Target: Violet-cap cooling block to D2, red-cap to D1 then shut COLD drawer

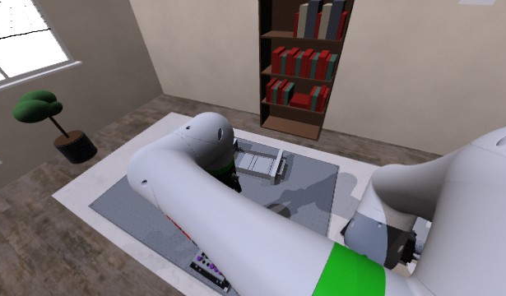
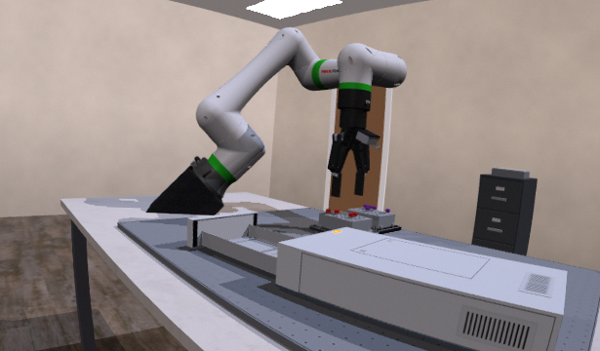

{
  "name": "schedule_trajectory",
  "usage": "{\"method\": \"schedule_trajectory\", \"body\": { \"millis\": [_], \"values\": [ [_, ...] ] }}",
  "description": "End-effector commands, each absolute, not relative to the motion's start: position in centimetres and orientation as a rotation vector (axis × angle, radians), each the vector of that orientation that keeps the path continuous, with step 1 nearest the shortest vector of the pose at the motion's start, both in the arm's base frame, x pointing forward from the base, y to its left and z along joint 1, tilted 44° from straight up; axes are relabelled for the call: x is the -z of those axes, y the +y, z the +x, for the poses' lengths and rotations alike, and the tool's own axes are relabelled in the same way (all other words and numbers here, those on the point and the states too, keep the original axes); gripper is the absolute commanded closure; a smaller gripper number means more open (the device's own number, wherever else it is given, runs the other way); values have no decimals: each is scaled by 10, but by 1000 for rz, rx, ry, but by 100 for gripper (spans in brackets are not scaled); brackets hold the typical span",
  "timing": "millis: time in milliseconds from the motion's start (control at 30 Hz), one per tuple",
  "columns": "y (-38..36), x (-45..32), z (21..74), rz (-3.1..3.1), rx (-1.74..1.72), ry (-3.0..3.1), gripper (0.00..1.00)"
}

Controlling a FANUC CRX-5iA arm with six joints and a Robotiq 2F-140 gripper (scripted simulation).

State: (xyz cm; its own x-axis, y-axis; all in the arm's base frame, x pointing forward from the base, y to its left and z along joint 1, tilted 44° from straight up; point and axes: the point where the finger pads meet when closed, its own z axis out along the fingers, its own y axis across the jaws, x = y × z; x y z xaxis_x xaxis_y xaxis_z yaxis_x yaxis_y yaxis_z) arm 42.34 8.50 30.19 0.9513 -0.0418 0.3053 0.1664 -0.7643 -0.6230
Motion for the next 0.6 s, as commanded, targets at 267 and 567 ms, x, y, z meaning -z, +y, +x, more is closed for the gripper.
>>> {"method": "schedule_trajectory", "body": {
  "millis": [267,567],
  "values": [
    [76,-312,420,-2411,398,-87,34],
    [70,-319,418,-2411,398,-87,34]
  ]
}}
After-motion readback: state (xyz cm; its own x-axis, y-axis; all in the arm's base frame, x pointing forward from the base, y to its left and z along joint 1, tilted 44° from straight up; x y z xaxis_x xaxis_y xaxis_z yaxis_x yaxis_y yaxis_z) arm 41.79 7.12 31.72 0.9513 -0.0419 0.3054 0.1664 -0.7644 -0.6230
